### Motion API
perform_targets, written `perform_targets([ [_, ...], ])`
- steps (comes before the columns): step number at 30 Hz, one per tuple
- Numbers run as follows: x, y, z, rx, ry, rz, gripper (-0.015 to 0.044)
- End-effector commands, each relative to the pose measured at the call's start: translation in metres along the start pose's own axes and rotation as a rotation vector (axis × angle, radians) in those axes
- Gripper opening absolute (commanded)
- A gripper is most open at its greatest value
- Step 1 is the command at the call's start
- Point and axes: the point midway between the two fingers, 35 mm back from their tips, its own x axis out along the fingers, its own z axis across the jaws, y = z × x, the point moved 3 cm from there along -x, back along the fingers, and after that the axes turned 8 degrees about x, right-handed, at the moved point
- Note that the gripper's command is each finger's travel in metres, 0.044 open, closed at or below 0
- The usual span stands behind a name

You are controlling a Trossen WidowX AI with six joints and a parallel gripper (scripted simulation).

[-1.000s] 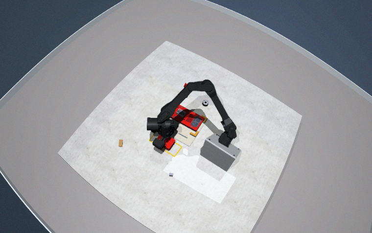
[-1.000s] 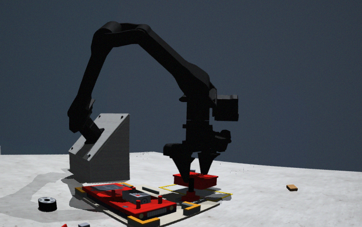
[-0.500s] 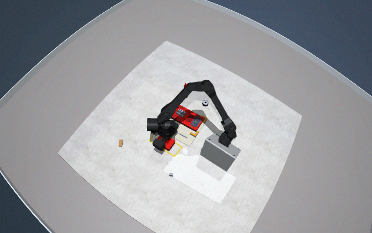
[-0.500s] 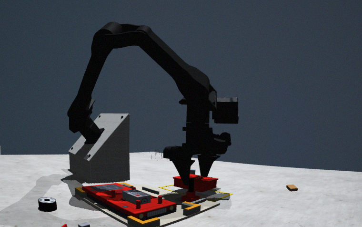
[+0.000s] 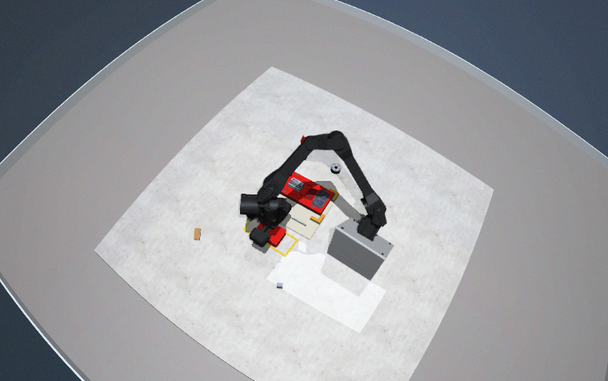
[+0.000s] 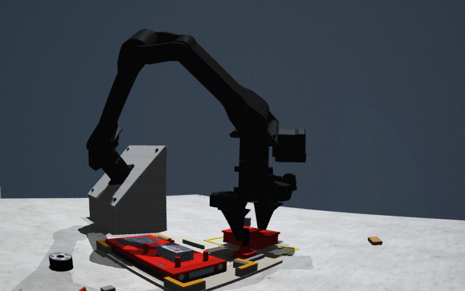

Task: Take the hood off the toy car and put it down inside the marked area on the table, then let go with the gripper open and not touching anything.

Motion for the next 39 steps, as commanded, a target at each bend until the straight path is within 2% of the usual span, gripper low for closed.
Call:
perform_targets([
  [1, 0.003, 0.0, 0.0, -0.005, 0.003, -0.003, 0.0],
  [9, 0.006, 0.0, -0.001, -0.005, 0.003, -0.003, 0.0],
  [26, 0.004, 0.0, 0.0, 0.0, 0.0, 0.0, 0.044],
  [29, -0.009, -0.001, 0.001, 0.0, 0.0, 0.0, 0.044],
  [35, -0.065, 0.0, 0.001, -0.001, 0.003, -0.001, 0.044],
  [39, -0.067, 0.0, 0.001, -0.001, 0.003, -0.001, 0.044],
])
